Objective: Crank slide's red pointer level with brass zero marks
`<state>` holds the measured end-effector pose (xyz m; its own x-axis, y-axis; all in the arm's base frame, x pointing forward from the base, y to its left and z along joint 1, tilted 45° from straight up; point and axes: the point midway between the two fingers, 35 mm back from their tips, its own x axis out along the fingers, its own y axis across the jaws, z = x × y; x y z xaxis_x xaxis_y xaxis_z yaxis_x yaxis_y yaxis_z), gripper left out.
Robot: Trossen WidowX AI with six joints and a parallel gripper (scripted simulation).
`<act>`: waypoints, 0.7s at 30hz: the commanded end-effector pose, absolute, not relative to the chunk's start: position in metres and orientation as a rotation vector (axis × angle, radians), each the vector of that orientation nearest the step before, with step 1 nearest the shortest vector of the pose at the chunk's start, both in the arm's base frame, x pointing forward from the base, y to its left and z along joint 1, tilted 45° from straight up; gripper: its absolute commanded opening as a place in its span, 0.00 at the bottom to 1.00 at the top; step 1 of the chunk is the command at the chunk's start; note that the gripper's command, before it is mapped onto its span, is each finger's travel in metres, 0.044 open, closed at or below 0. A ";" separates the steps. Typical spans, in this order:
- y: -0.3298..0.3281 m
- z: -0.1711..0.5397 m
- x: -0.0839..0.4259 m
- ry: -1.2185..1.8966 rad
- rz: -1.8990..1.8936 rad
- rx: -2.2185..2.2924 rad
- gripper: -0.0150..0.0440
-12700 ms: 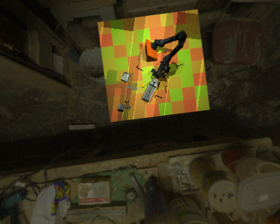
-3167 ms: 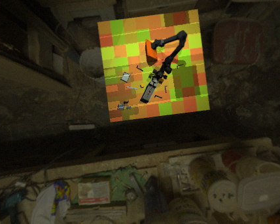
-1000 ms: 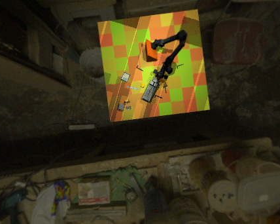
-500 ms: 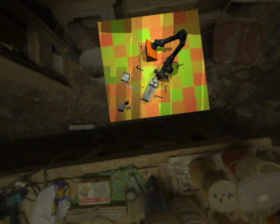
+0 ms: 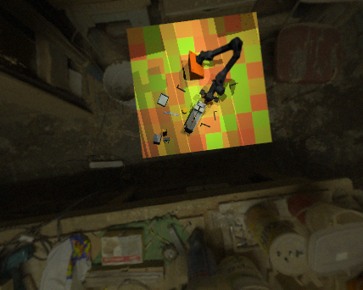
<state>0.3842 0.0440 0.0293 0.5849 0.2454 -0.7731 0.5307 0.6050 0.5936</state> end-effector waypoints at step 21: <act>0.017 0.043 0.379 0.950 -0.200 0.942 0.25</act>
<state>0.3812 0.0251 0.0410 0.5921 0.2499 -0.7662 0.5209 0.6067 0.6005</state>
